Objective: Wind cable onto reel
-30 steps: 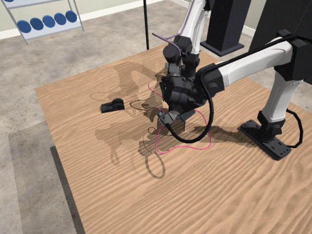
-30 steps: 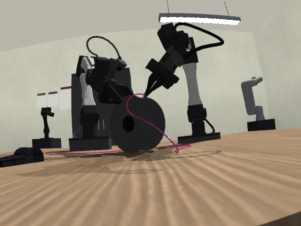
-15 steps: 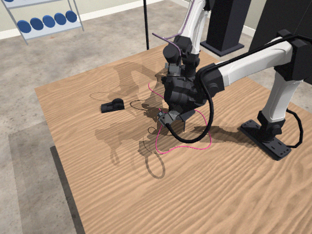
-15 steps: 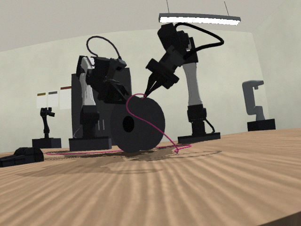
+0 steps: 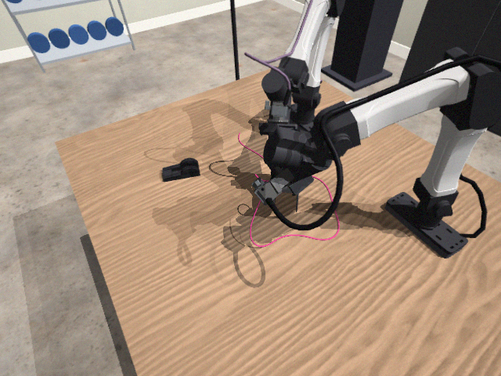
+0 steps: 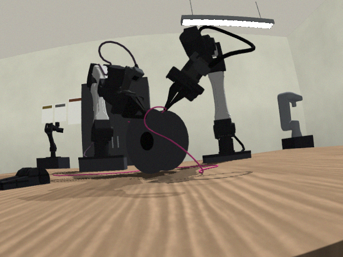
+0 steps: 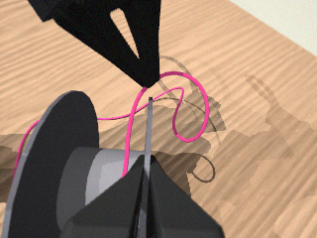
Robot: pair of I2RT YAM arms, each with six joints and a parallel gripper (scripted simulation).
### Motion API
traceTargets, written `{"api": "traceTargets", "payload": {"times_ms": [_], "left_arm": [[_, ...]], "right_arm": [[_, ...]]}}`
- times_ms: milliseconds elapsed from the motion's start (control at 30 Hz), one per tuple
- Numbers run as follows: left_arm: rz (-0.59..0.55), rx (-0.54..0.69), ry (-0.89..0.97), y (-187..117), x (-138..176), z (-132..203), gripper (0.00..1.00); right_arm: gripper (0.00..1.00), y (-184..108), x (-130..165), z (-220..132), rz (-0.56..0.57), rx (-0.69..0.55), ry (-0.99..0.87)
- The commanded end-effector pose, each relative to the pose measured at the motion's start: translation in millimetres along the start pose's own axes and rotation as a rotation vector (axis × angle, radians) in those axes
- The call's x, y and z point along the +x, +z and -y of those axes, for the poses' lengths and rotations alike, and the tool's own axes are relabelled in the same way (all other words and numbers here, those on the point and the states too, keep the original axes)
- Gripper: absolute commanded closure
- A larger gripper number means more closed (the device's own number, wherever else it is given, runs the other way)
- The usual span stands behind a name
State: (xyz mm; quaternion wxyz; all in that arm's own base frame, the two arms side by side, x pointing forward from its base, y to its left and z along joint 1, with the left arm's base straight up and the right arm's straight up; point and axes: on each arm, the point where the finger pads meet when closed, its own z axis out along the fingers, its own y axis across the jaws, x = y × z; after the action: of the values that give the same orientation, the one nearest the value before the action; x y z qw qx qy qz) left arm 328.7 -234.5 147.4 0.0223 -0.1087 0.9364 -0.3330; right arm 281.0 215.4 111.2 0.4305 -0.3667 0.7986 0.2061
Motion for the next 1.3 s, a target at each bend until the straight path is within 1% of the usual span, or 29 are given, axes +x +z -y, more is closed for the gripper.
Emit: {"api": "traceTargets", "payload": {"times_ms": [0,367,500,567,1033,1133,1167,1267], "left_arm": [[0.035,0.017,0.021,-4,-5,5,1.00],[0.034,0.017,0.021,-4,-4,6,1.00],[0.034,0.017,0.021,-4,-4,6,1.00],[0.034,0.017,0.021,-4,-4,6,1.00],[0.034,0.017,0.021,-4,-4,6,1.00],[0.034,0.017,0.021,-4,-4,6,1.00],[0.034,0.017,0.021,-4,-4,6,1.00],[0.033,0.017,0.021,-3,-4,6,1.00]], "right_arm": [[1.00,-3,-14,1,0.060,0.010,-0.007],[1.00,-2,-11,1,0.057,0.010,-0.005],[0.83,-3,-12,1,0.058,0.010,-0.005],[0.83,-3,-12,1,0.058,0.010,-0.005],[0.25,-3,-12,1,0.058,0.011,-0.005],[0.25,-3,-10,2,0.057,0.011,-0.004],[0.25,-4,-17,4,0.071,0.014,-0.007],[0.25,-5,-22,3,0.082,0.010,-0.011]]}}
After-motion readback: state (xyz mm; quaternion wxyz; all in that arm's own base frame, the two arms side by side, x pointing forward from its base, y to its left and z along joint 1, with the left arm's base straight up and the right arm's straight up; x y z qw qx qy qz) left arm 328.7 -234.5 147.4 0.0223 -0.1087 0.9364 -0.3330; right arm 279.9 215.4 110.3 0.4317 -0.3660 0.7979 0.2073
